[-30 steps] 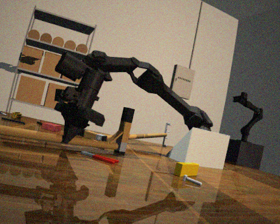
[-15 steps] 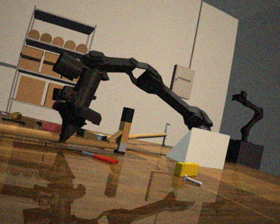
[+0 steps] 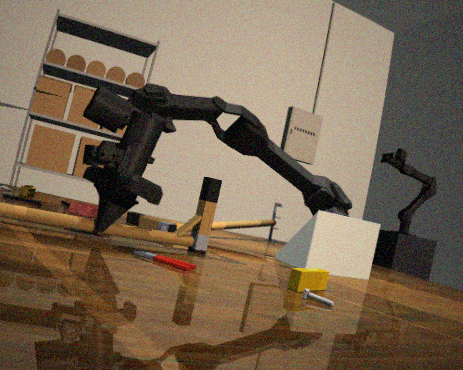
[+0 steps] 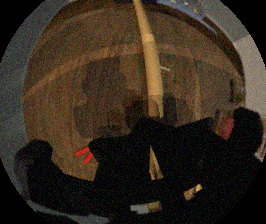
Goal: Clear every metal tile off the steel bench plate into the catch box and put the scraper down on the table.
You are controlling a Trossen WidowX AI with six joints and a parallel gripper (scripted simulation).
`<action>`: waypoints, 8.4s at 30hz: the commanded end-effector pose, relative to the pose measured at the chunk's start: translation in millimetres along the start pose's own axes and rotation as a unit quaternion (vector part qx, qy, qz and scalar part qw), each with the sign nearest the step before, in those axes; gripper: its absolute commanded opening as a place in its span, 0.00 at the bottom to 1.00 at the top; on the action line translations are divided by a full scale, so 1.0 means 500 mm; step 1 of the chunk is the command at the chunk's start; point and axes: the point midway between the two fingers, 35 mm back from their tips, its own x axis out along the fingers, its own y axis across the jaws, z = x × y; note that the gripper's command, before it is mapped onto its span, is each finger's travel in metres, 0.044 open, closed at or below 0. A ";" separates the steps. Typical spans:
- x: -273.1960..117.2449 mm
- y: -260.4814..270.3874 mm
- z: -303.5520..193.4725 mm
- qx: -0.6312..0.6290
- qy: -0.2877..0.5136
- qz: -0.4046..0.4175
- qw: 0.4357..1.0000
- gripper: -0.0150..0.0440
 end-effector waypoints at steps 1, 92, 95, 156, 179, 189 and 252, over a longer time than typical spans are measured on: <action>0.010 -0.023 -0.003 0.004 0.004 -0.001 1.000 0.25; -0.064 -0.022 0.019 0.002 -0.015 0.000 1.000 0.25; -0.064 -0.022 0.019 0.002 -0.015 0.000 1.000 0.25; -0.066 -0.020 0.020 0.001 -0.016 0.000 1.000 0.25; -0.067 -0.019 0.020 0.000 -0.017 0.000 1.000 0.25; -0.068 -0.018 0.020 0.000 -0.017 0.000 1.000 0.25; -0.070 -0.016 0.021 -0.001 -0.018 0.000 1.000 0.25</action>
